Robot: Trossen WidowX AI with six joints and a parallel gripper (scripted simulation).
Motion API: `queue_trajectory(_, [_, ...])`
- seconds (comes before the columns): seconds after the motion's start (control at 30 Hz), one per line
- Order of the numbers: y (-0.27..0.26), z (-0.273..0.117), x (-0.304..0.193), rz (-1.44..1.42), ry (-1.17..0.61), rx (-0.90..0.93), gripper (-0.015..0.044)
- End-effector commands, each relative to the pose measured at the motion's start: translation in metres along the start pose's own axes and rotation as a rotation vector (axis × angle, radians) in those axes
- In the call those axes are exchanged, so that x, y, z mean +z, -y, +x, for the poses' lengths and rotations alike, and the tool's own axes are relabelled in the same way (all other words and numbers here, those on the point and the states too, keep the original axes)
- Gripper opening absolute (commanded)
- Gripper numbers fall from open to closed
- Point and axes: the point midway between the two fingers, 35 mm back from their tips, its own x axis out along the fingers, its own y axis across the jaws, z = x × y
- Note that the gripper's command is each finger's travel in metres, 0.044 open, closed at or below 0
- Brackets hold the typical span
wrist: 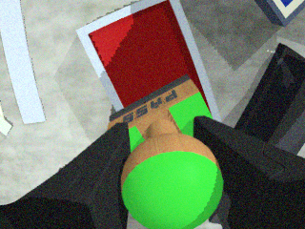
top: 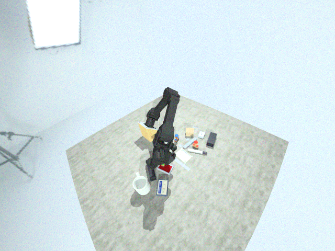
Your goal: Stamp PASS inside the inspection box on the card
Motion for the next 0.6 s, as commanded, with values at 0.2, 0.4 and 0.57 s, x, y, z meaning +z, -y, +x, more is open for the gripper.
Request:
queue_trajectory(0.2, [0.0, -0.018, 0.003, -0.011, 0.013, -0.013, 0.0])
queue_trajectory(0.4, [-0.007, -0.018, 0.005, -0.062, 0.012, -0.015, 0.0])
queue_trajectory(0.57, [-0.028, -0.019, 0.011, -0.234, 0.009, -0.019, 0.0])
